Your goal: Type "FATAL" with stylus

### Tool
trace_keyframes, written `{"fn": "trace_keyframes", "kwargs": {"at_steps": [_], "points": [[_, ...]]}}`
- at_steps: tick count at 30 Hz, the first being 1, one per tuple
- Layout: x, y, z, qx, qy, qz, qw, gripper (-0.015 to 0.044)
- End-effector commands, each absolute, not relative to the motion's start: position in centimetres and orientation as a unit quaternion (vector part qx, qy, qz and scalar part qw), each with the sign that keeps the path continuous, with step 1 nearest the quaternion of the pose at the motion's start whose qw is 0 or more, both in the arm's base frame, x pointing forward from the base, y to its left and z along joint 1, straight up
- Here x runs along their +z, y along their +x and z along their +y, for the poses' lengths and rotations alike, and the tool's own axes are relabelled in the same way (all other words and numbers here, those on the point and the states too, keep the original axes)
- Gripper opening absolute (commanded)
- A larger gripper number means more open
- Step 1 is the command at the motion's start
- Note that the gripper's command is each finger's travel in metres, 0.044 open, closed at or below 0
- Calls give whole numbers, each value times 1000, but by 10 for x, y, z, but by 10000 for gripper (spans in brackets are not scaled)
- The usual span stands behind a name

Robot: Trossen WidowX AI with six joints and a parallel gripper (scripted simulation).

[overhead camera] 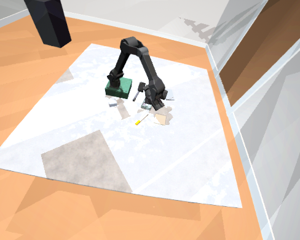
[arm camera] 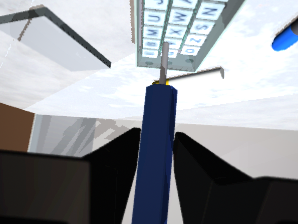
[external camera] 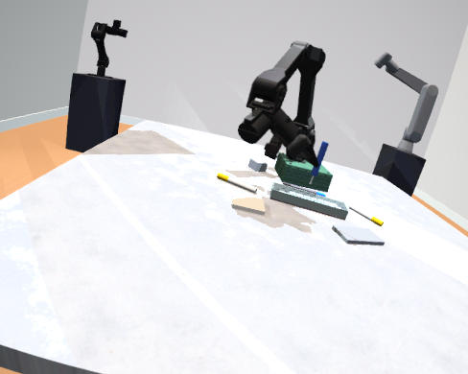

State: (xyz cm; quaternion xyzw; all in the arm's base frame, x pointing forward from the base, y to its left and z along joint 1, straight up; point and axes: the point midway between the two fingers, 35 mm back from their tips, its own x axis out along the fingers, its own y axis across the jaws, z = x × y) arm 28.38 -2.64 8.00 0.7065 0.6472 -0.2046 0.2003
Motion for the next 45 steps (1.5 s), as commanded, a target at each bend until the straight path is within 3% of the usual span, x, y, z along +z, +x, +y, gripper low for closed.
{"fn": "trace_keyframes", "kwargs": {"at_steps": [1, 12, 30, 33, 45], "points": [[85, 289, -26, -186, 718, 643, 191, 0], [51, 289, -26, -186, 718, 643, 190, 0], [51, 289, -26, -186, 718, 643, 190, 0], [50, 291, -27, -186, 718, 643, 191, 79], [46, 293, -28, -186, 718, 643, 191, 81]]}}
